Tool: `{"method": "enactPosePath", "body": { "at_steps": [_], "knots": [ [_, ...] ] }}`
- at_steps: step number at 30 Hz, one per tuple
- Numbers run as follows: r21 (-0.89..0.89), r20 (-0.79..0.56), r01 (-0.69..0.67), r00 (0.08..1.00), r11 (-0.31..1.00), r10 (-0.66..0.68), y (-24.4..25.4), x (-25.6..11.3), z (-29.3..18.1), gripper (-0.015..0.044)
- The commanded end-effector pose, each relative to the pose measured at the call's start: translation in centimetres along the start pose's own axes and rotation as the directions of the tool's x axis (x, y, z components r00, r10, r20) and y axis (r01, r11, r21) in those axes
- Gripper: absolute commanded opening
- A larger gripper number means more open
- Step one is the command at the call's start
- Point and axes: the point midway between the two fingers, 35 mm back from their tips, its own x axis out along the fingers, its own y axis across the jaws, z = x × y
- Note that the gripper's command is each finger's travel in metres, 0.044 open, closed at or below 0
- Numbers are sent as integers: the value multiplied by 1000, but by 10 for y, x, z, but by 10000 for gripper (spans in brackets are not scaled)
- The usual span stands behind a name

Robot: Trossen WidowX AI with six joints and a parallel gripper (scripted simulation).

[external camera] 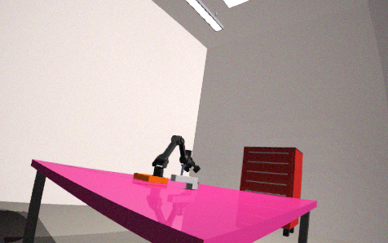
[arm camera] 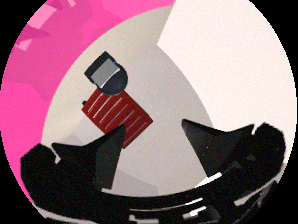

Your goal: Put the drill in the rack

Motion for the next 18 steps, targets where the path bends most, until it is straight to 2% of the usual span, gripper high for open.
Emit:
{"method": "enactPosePath", "body": {
  "at_steps": [1,9,15,18],
  "knots": [
    [0,0,0,1000,1000,0,0,0,0,374],
    [5,0,-6,1000,1000,6,3,0,-2,164],
    [150,-10,-173,984,973,176,77,-5,-56,6],
    [226,-13,-248,966,942,257,112,-13,-81,0]
  ]
}}
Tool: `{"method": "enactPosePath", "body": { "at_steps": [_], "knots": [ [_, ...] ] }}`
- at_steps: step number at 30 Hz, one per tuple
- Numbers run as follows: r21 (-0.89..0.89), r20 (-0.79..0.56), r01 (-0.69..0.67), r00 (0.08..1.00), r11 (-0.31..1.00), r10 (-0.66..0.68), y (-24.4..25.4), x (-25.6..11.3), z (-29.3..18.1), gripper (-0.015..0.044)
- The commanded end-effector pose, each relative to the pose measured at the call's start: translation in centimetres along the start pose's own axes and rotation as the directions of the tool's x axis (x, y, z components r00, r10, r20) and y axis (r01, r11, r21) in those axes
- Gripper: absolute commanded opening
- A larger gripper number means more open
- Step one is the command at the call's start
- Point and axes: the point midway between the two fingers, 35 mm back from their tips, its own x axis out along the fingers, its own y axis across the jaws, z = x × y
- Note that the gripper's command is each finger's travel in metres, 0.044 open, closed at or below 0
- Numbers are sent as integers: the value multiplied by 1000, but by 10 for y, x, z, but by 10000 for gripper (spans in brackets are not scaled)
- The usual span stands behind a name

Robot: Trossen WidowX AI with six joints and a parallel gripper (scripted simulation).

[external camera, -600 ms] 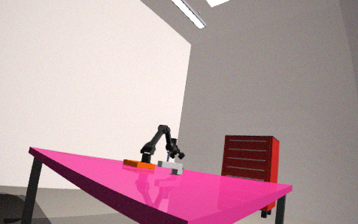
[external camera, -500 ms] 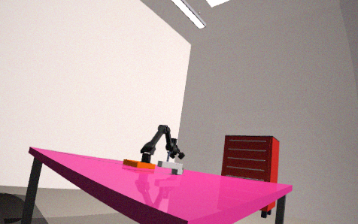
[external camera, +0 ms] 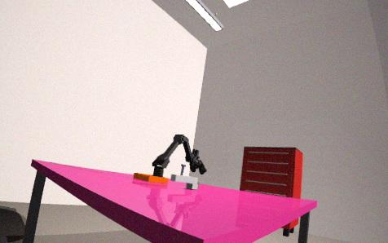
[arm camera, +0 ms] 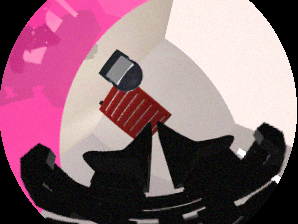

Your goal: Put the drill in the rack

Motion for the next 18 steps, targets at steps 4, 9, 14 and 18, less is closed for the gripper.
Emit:
{"method": "enactPosePath", "body": {
  "at_steps": [4,9,14,18],
  "knots": [
    [246,-45,-200,975,948,218,88,-16,-83,0],
    [394,-61,-283,942,875,331,132,-37,-123,0],
    [537,-86,-359,877,763,473,189,-74,-176,0],
    [637,-98,-387,817,666,568,227,-109,-211,0]
  ]
}}
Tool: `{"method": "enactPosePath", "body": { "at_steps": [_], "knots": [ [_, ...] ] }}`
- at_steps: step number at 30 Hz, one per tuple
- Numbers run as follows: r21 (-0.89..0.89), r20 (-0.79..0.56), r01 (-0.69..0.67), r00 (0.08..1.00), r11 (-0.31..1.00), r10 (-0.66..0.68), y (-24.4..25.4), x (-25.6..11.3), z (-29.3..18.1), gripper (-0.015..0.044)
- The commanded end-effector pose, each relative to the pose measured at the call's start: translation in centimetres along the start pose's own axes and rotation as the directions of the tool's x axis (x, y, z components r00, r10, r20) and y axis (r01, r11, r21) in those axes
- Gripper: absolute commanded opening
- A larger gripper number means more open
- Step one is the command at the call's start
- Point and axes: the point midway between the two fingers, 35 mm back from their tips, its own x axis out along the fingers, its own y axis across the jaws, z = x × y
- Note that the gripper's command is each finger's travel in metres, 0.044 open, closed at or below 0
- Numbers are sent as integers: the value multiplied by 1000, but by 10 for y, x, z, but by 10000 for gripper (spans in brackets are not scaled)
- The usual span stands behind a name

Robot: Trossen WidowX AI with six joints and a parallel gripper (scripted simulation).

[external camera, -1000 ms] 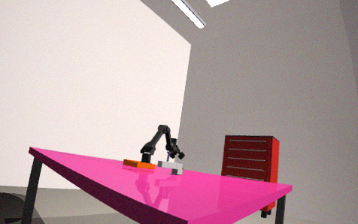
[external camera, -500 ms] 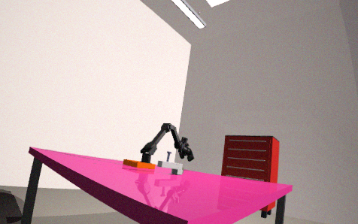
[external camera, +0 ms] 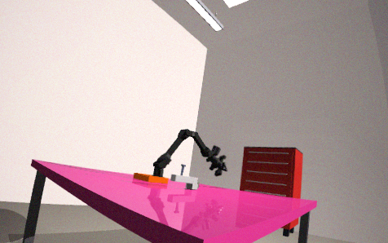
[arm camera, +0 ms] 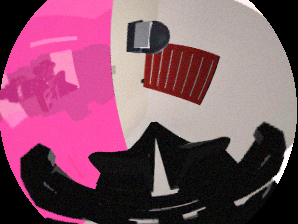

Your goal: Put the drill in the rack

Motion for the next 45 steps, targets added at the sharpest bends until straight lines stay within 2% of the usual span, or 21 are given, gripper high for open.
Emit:
{"method": "enactPosePath", "body": {
  "at_steps": [1,8,14,20,26,32,37,42,45],
  "knots": [
    [141,-77,-88,992,986,100,27,-12,-64,0],
    [446,-170,-197,939,873,299,84,-49,-160,0],
    [703,-214,-198,857,683,469,136,-101,-229,0],
    [903,-214,-93,748,419,628,189,-171,-281,0],
    [987,-162,117,627,114,762,238,-255,-310,0],
    [897,-55,403,510,-182,858,279,-348,-314,0],
    [664,73,651,434,-369,898,302,-427,-296,0],
    [314,217,837,396,-448,892,312,-497,-260,0],
    [199,259,872,393,-447,882,312,-515,-247,0]
  ]
}}
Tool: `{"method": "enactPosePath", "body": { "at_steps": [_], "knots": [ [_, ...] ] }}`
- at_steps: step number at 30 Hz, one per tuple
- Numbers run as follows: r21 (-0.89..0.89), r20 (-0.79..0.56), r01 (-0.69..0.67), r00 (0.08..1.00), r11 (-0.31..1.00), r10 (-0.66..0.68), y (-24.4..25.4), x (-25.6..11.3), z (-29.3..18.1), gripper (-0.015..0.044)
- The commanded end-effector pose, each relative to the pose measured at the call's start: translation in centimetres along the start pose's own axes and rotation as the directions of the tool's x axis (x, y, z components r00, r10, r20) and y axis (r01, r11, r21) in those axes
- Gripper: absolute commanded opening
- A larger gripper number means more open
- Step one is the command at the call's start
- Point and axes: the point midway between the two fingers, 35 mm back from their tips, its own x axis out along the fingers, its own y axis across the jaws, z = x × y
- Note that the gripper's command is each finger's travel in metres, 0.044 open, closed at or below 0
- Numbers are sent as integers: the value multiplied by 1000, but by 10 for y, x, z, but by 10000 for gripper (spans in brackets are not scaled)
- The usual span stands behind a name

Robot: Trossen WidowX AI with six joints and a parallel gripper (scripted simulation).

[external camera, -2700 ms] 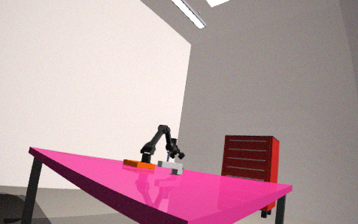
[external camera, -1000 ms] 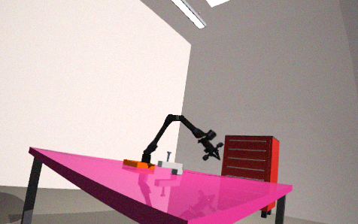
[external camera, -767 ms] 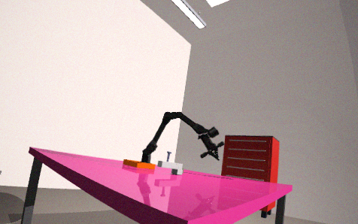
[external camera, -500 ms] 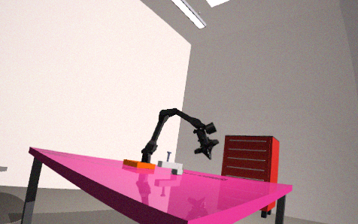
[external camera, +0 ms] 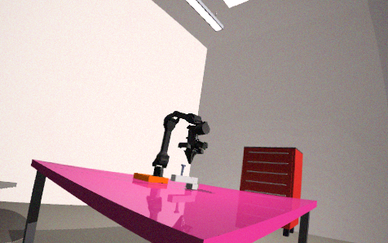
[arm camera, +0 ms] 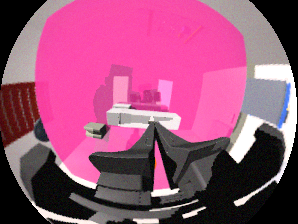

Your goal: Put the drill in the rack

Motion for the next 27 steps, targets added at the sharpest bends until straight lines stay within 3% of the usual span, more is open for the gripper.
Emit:
{"method": "enactPosePath", "body": {
  "at_steps": [1,27],
  "knots": [
    [178,-61,-23,998,984,35,-12,-6,-29,0],
    [178,-61,-23,998,984,35,-12,9,-30,0]
  ]
}}
